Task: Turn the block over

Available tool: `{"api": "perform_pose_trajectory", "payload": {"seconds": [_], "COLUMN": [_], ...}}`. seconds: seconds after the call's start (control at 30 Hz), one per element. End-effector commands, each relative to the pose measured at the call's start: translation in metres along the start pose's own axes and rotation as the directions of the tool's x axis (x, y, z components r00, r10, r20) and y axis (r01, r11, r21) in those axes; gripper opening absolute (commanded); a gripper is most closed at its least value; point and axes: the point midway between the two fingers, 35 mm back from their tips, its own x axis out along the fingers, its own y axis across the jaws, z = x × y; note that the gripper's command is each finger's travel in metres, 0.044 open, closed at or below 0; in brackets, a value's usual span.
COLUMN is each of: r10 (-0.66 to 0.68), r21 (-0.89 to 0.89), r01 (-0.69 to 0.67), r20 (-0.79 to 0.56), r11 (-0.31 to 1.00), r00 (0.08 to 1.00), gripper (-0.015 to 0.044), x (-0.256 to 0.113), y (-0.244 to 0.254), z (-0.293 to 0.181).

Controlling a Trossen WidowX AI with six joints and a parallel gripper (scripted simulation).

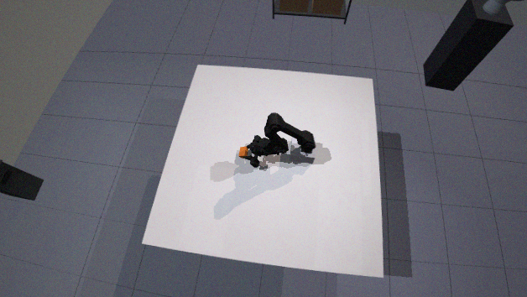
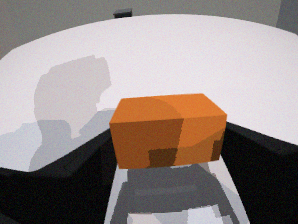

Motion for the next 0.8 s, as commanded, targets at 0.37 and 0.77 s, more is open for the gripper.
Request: {"api": "perform_pose_trajectory", "payload": {"seconds": [0.37,0.77], "r10": [-0.003,-0.003], "r21": [-0.002,-0.002], "r01": [0.003,0.003], "r20": [0.004,0.004], "r11": [1.0,1.0], "r00": [1.0,1.0], "gripper": [0.044,0.044], "x": [-0.0003,-0.0003], "y": [-0.0005,-0.0005], "z": [0.0007,0.0007]}}
